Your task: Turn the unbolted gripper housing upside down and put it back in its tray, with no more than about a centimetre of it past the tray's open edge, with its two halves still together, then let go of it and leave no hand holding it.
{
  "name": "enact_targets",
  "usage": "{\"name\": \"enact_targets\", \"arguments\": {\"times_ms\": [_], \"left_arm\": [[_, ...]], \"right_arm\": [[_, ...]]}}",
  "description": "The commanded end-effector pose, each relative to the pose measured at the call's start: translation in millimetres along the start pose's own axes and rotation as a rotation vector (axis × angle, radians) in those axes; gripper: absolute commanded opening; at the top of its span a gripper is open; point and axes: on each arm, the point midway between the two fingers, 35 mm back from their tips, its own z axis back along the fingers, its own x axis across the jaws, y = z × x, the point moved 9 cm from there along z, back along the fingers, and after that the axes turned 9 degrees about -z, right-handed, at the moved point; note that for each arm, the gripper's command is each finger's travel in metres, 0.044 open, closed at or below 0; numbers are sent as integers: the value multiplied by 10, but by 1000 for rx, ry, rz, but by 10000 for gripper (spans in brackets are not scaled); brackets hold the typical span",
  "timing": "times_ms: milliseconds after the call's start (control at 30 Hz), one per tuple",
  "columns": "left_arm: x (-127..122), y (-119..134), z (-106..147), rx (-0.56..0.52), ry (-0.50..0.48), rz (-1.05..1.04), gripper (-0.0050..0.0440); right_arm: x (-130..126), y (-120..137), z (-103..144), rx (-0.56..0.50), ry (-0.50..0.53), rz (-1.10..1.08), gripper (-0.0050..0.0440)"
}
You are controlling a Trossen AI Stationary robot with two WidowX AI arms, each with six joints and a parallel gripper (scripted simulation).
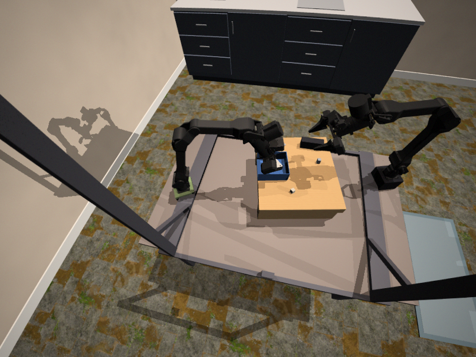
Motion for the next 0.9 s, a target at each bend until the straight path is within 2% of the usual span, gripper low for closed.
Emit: {"name": "enact_targets", "arguments": {"times_ms": [0,867], "left_arm": [[-3,-1,62,-26,0,-3,0],[13,-13,68,-26,0,-3,0]], "right_arm": [[11,-62,80,-29,-8,5,440],[11,-62,80,-29,-8,5,440]]}}
